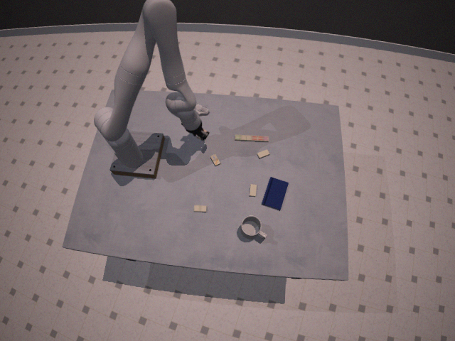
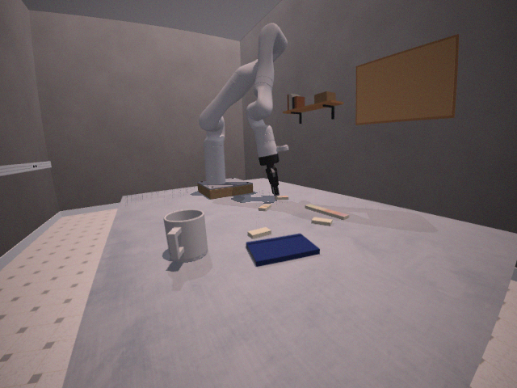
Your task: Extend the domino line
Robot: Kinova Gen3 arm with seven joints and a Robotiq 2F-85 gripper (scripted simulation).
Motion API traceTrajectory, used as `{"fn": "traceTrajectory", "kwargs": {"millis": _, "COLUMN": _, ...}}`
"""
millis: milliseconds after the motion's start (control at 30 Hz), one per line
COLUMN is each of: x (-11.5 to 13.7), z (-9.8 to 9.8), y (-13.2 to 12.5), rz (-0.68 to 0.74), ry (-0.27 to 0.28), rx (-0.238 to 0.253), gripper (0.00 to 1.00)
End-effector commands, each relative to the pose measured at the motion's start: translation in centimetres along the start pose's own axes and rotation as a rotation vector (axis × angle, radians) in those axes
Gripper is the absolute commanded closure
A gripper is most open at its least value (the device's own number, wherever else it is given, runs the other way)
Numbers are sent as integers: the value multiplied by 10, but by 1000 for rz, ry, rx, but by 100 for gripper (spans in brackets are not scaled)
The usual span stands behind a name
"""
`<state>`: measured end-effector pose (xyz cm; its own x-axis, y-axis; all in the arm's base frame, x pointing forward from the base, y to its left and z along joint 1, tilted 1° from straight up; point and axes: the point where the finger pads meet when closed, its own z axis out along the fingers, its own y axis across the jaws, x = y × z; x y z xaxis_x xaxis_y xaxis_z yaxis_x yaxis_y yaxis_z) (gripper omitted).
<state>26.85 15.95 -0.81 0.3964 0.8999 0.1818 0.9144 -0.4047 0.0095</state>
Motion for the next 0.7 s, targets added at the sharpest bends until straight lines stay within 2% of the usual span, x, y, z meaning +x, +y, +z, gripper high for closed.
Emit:
{"fn": "traceTrajectory", "kwargs": {"millis": 0, "x": 2, "z": -9, "y": 0, "rz": 0, "ry": -3, "rx": 3, "gripper": 53}}
{"fn": "traceTrajectory", "kwargs": {"millis": 667, "x": 3, "z": -15, "y": 0, "rz": 1, "ry": -5, "rx": 3, "gripper": 53}}
